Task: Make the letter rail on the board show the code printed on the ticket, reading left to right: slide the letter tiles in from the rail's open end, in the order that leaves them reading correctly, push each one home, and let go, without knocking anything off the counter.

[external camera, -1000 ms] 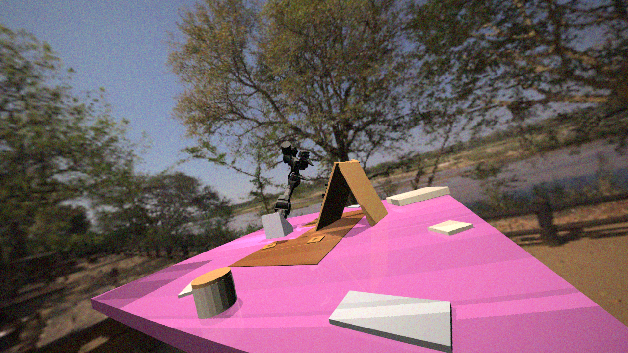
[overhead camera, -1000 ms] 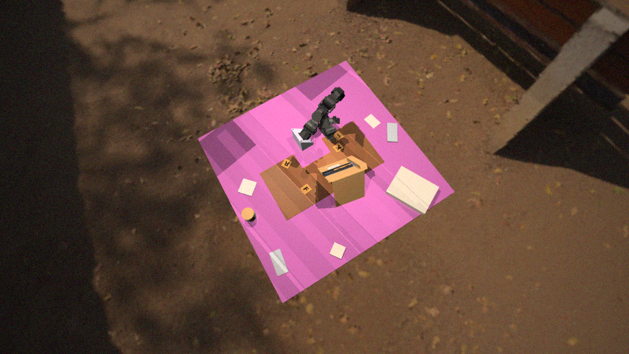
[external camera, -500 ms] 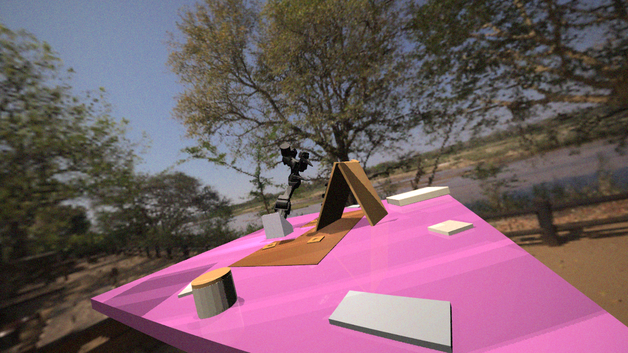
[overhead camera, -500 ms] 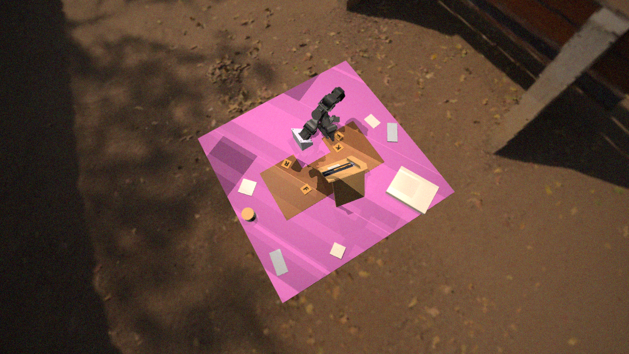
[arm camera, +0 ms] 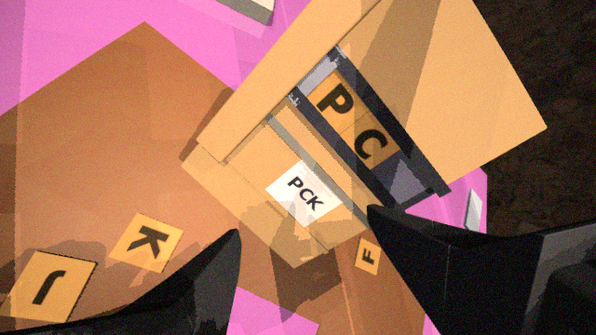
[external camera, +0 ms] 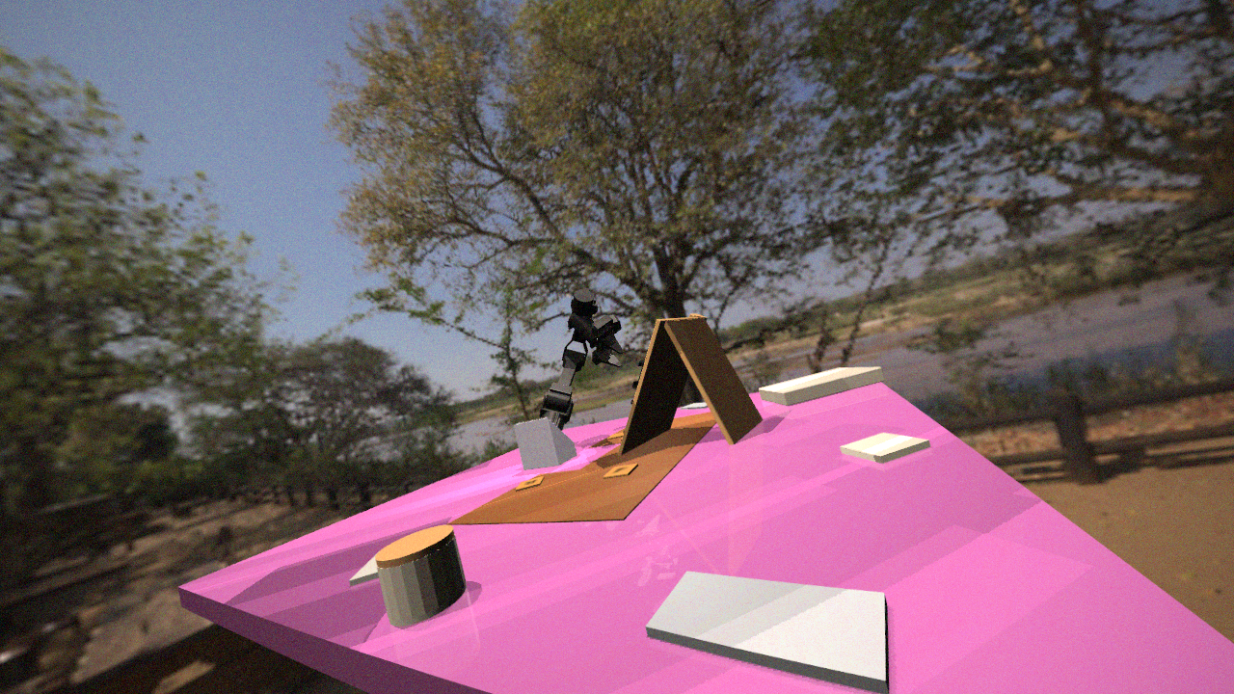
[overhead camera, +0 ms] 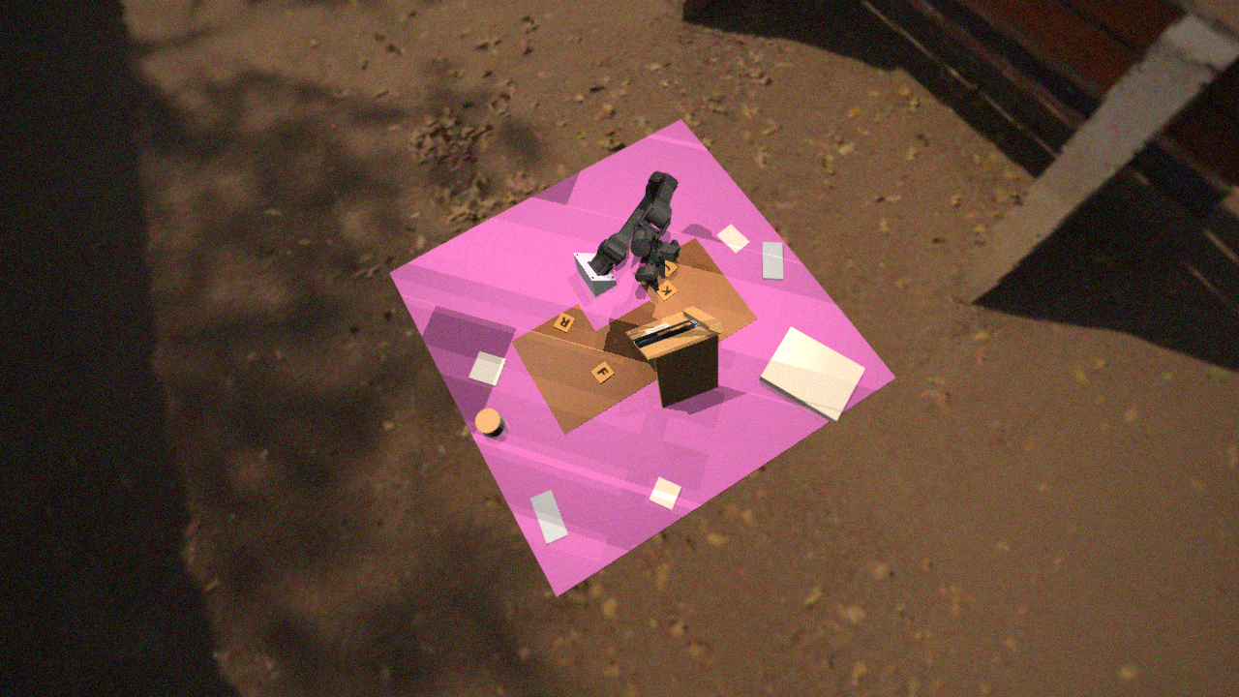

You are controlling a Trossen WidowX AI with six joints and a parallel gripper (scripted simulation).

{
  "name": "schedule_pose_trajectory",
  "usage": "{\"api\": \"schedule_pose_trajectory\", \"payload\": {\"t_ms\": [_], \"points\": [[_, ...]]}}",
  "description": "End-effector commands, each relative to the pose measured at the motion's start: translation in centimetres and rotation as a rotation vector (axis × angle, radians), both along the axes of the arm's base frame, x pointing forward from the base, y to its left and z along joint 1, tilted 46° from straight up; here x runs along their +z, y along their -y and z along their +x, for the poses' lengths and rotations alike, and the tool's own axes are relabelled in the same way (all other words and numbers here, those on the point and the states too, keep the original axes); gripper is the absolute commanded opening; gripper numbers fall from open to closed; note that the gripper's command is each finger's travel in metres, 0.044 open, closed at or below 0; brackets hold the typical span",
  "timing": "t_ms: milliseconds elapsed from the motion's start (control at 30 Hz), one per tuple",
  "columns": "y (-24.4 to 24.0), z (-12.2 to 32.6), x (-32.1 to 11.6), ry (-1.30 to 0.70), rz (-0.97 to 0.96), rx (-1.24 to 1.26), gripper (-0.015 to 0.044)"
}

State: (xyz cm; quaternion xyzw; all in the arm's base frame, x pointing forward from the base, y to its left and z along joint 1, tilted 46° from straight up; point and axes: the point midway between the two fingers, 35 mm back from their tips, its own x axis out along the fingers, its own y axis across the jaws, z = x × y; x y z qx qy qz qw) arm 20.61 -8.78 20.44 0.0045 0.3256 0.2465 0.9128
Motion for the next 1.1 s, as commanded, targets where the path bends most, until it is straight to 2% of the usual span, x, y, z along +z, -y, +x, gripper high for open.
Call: {"api": "schedule_pose_trajectory", "payload": {"t_ms": [0,133,400,1067], "points": [[-4.6,0.8,-2.1,-0.386,0.397,-0.219,0.0340],[-7.2,0.9,-3.1,-0.619,0.576,-0.361,0.0340],[-10.4,0.5,-4.5,-0.927,0.753,-0.567,0.0340],[-17.2,-2.0,-7.4,-1.607,0.984,-1.282,0.0340]]}}
